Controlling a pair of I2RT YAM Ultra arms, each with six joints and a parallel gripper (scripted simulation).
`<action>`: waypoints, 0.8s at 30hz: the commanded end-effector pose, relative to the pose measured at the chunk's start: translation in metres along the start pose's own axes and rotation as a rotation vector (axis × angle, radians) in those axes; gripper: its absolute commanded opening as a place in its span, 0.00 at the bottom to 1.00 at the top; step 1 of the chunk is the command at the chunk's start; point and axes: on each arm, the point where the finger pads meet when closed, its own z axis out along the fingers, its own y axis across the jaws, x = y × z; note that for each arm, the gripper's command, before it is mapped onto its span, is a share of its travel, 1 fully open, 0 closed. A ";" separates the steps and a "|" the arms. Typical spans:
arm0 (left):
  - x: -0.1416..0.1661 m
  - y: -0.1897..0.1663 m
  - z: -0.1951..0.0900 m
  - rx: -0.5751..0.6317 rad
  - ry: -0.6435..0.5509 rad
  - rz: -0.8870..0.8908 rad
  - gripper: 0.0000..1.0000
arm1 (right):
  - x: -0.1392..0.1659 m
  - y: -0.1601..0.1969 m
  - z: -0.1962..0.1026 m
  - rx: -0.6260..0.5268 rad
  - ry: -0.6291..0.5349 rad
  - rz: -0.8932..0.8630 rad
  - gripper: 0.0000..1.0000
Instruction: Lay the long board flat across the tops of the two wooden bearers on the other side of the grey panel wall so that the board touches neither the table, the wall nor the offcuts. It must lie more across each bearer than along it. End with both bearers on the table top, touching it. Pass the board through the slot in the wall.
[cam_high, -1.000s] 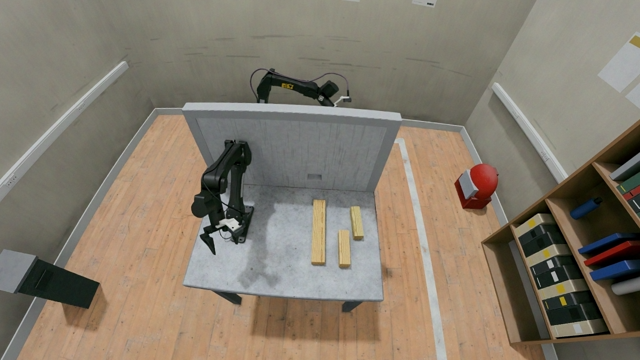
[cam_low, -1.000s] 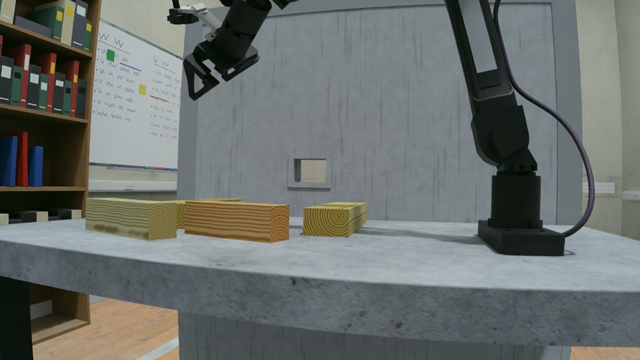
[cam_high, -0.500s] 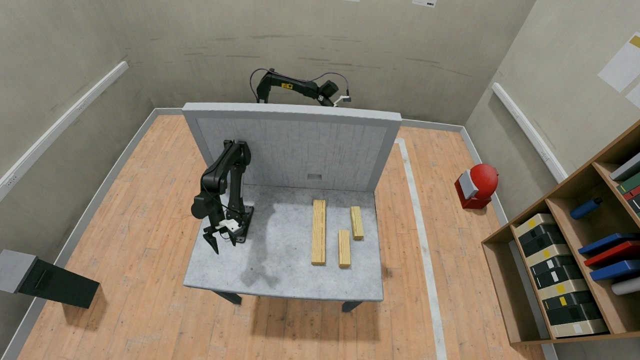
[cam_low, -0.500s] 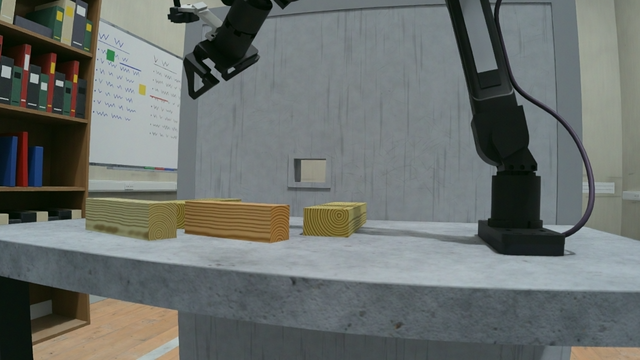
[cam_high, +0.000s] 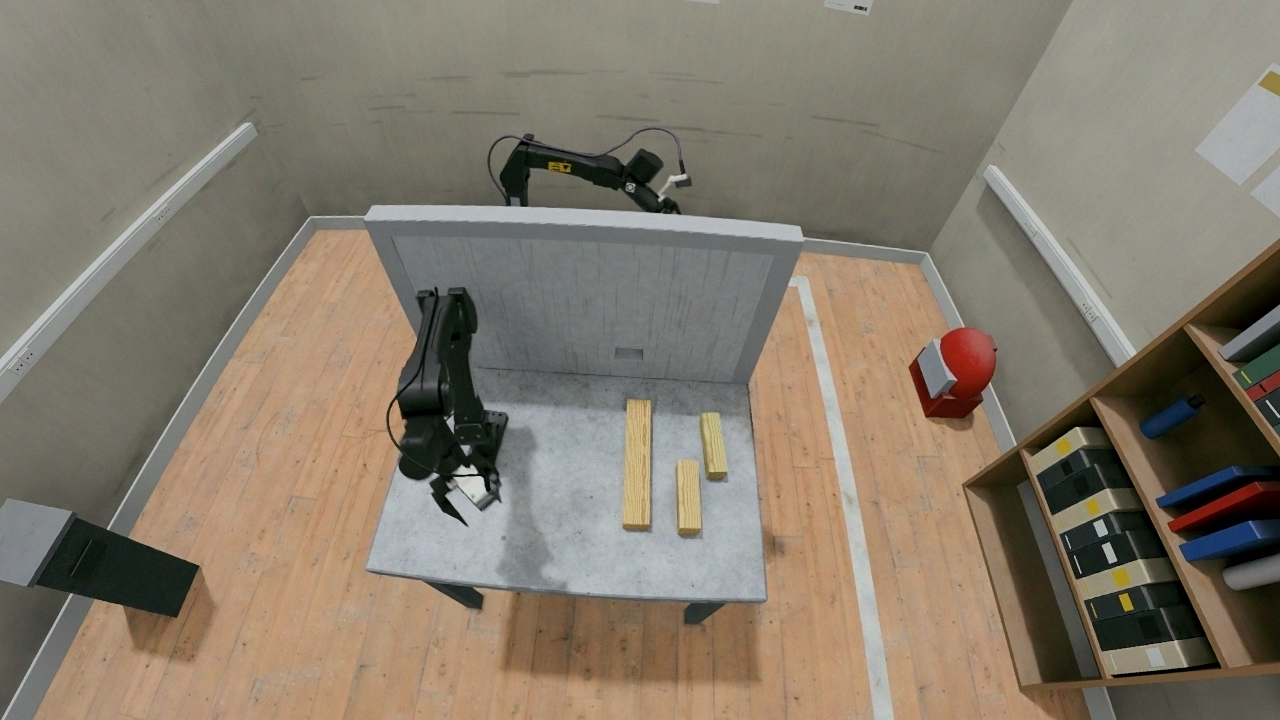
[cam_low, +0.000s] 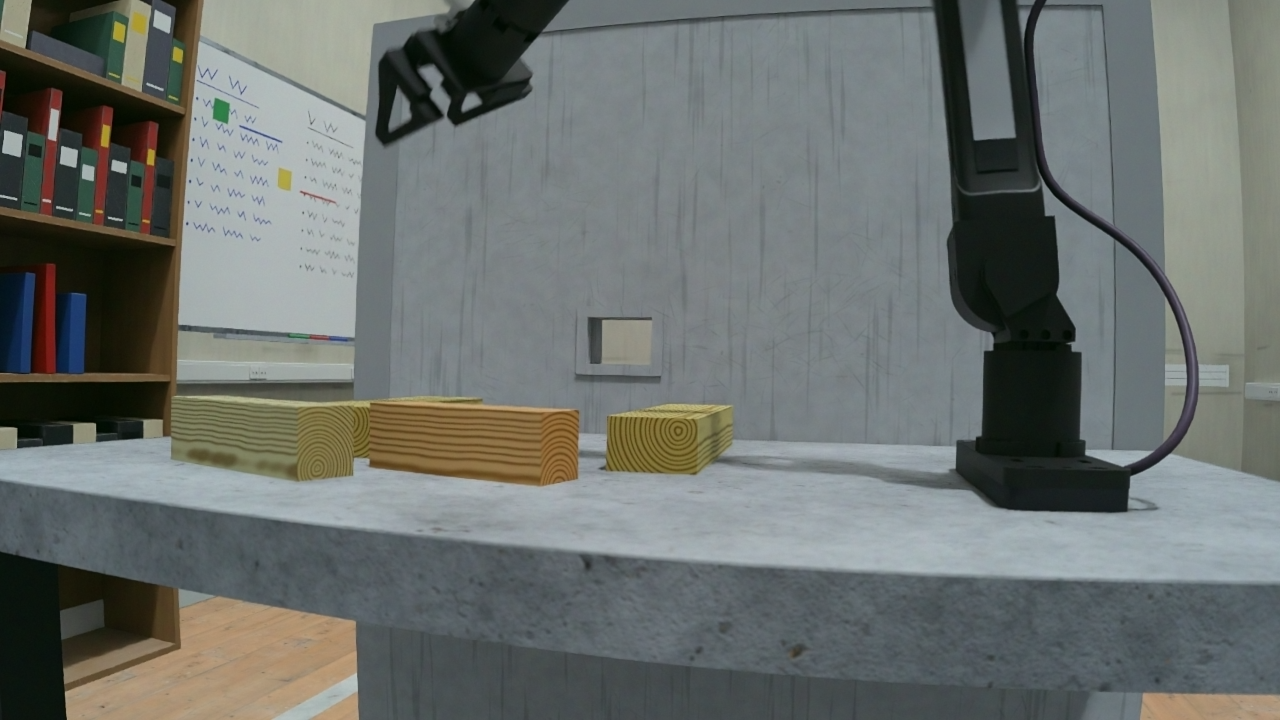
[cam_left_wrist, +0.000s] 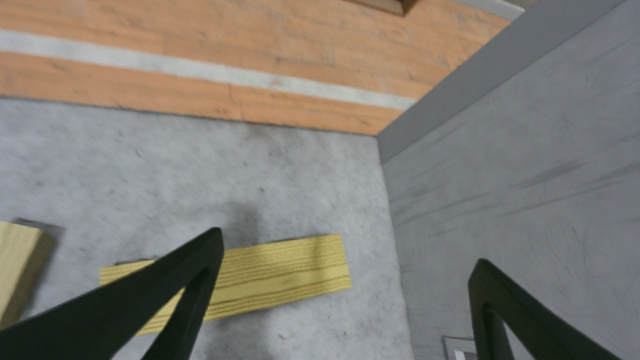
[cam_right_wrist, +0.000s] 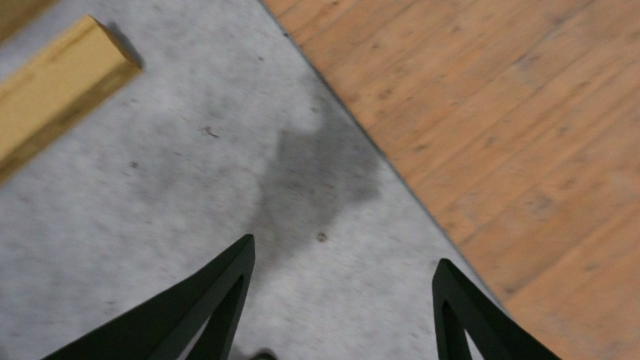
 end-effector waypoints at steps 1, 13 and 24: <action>-0.031 0.006 -0.032 -0.072 -0.150 0.101 1.00 | -0.020 0.029 0.016 -0.138 0.094 0.263 0.75; -0.042 0.011 -0.072 -0.166 -0.265 0.174 1.00 | -0.044 0.091 0.067 -0.284 0.367 0.464 0.75; -0.045 0.011 -0.102 -0.241 -0.364 0.246 1.00 | -0.053 0.163 0.105 -0.257 0.658 0.702 0.75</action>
